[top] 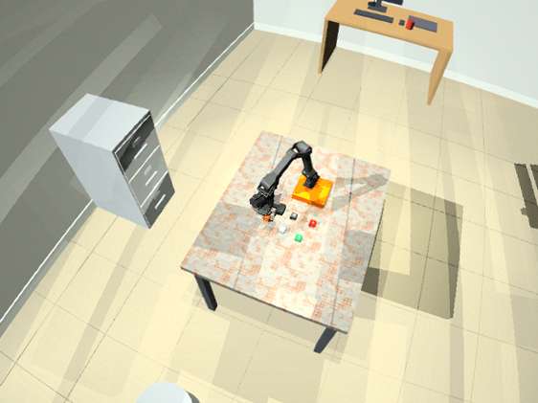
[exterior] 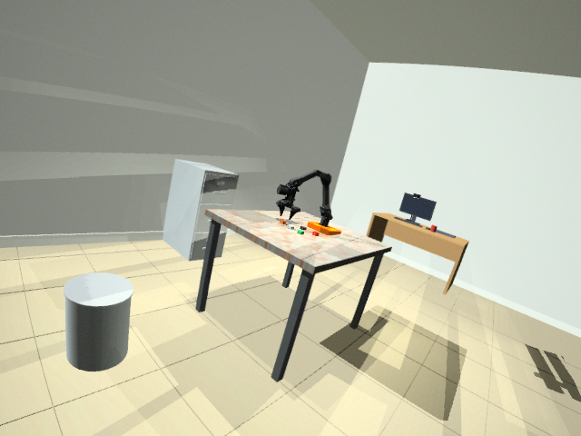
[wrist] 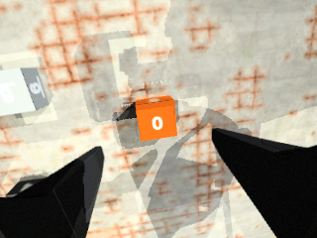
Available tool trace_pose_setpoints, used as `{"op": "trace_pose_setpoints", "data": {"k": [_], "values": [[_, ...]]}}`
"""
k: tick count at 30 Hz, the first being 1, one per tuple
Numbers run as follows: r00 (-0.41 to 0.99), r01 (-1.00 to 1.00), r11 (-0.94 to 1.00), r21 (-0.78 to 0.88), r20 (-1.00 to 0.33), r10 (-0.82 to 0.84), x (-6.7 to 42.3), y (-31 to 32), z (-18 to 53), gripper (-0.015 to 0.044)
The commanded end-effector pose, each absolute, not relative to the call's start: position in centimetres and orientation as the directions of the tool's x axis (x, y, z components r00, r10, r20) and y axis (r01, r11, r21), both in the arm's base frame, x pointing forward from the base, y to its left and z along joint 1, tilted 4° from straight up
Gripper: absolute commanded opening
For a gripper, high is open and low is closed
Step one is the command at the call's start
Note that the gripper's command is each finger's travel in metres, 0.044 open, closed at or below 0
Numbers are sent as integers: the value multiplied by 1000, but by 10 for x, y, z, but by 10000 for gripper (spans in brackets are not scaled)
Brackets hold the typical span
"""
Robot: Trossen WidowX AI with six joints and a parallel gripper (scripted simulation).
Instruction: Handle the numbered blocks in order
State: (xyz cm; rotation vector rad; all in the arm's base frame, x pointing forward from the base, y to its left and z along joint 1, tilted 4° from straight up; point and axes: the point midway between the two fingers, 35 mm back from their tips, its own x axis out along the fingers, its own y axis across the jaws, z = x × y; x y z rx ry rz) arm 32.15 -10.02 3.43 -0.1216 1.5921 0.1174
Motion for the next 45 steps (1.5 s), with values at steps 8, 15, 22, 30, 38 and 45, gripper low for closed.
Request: {"op": "trace_pose_setpoints", "data": {"k": [8, 15, 22, 30, 38, 45], "values": [[-33, -154, 988, 2, -999, -3, 319, -100, 13, 400], [-33, -155, 988, 2, -999, -3, 318, -100, 3, 400], [-33, -155, 988, 2, -999, -3, 318, -100, 3, 242], [-33, -155, 988, 2, -999, -3, 318, -100, 3, 120], [-33, -155, 988, 2, -999, -3, 318, -100, 3, 120], [-33, -155, 988, 2, -999, -3, 319, -100, 6, 120]]}}
